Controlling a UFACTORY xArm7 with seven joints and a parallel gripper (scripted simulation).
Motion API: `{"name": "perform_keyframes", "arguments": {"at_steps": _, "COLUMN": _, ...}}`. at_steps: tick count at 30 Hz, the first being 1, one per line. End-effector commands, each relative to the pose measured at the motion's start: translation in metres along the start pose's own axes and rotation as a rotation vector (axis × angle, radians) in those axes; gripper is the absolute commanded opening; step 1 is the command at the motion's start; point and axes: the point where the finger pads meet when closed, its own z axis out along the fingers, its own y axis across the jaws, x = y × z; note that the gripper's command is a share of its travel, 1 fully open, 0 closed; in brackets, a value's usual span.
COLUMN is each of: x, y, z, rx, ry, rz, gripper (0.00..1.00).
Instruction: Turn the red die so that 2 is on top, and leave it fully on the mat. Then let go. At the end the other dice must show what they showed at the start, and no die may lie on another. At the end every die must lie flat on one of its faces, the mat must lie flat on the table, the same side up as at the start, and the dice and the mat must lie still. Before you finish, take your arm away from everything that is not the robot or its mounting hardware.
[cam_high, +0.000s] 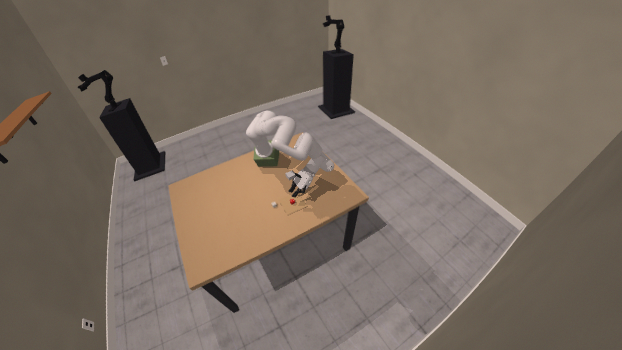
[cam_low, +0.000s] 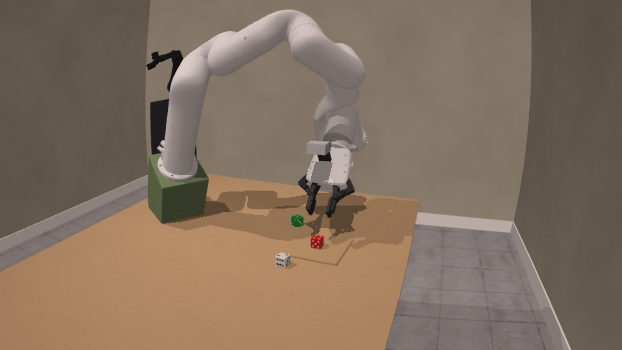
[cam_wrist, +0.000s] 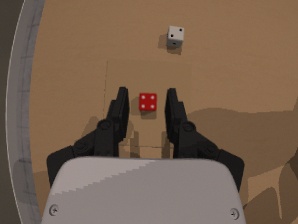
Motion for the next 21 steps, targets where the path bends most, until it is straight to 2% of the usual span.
{"name": "perform_keyframes", "arguments": {"at_steps": 1, "x": -0.0004, "y": -0.0004, "z": -0.0012, "rx": 0.002, "ry": -0.001, "rz": 0.000, "gripper": 0.42}}
{"name": "perform_keyframes", "arguments": {"at_steps": 21, "x": -0.0038, "y": -0.0004, "z": 0.0023, "rx": 0.002, "ry": -0.001, "rz": 0.000, "gripper": 0.42}}
